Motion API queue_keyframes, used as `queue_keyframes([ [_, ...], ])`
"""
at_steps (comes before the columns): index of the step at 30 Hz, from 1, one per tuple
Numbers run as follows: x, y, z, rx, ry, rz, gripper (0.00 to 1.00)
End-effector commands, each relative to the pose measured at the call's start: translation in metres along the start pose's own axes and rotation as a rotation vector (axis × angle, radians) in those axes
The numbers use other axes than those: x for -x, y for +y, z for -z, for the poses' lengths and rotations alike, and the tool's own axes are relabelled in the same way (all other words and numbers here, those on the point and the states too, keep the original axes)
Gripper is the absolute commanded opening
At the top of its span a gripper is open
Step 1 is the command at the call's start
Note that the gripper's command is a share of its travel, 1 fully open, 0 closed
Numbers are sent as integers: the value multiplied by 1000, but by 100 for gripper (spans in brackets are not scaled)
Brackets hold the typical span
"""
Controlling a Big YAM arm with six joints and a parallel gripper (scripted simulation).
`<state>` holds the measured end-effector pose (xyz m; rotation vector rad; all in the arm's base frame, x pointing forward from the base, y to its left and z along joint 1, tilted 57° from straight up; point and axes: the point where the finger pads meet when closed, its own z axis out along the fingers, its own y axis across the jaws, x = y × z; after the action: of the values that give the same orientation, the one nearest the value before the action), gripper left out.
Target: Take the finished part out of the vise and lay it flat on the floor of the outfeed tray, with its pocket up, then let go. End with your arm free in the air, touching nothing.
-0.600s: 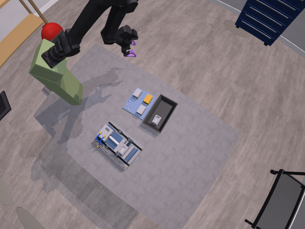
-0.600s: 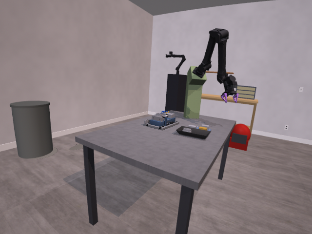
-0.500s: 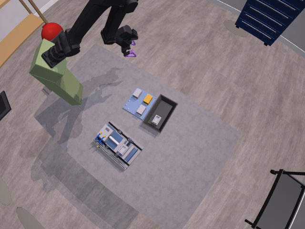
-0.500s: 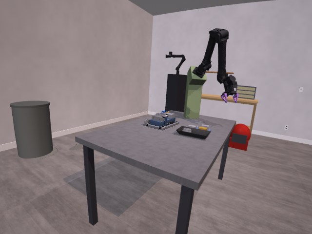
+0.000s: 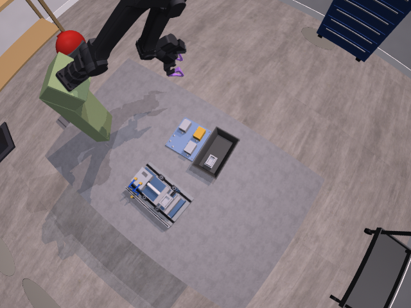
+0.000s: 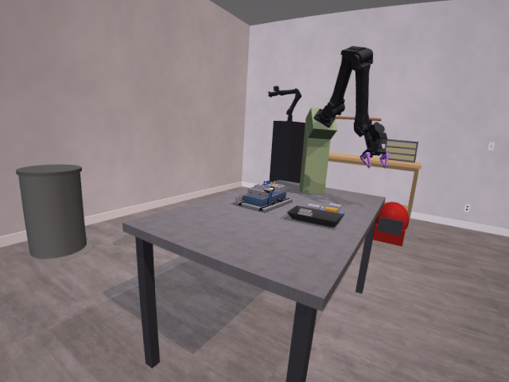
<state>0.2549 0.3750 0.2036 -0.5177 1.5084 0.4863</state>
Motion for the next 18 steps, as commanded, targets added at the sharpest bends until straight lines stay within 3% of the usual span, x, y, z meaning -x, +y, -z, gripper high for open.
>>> queue_keyframes([
  [1, 3, -1, 2, 1, -9, -4, 100],
  [8, -1, -23, 4, -2, 12, 33, 100],
  [18, -18, -87, 9, 20, 75, 118, 100],
])
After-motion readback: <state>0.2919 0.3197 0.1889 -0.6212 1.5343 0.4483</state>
